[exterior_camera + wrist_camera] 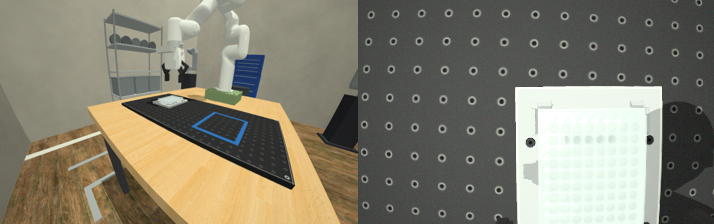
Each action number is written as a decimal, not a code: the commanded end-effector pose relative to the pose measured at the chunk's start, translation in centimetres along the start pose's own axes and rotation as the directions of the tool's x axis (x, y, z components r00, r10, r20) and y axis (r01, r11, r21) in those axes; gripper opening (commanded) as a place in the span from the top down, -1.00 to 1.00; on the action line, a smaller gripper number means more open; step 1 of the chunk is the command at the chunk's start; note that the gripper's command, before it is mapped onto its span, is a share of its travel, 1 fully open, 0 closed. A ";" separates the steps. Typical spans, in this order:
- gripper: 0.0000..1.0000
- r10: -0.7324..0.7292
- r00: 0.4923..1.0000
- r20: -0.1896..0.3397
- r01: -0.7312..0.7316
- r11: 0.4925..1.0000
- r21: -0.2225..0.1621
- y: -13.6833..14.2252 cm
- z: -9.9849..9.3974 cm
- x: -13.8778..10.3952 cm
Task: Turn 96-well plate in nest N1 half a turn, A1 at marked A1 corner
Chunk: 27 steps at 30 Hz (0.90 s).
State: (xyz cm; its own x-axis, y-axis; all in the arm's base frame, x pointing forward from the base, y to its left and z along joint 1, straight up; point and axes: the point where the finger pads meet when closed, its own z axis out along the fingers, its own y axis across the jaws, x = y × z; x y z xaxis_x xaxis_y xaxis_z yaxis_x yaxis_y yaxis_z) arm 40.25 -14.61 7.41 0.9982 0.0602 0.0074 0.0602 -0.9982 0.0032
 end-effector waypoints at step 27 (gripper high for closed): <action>-1.00 0.000 1.000 -0.003 0.000 1.000 0.001 1.5 3.0 0.2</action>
State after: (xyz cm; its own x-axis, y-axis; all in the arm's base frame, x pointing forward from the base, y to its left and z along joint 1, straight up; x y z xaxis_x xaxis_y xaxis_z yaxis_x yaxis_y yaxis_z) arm 40.42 -16.02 4.85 0.9982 0.0600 0.0056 0.0600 -0.9982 0.0026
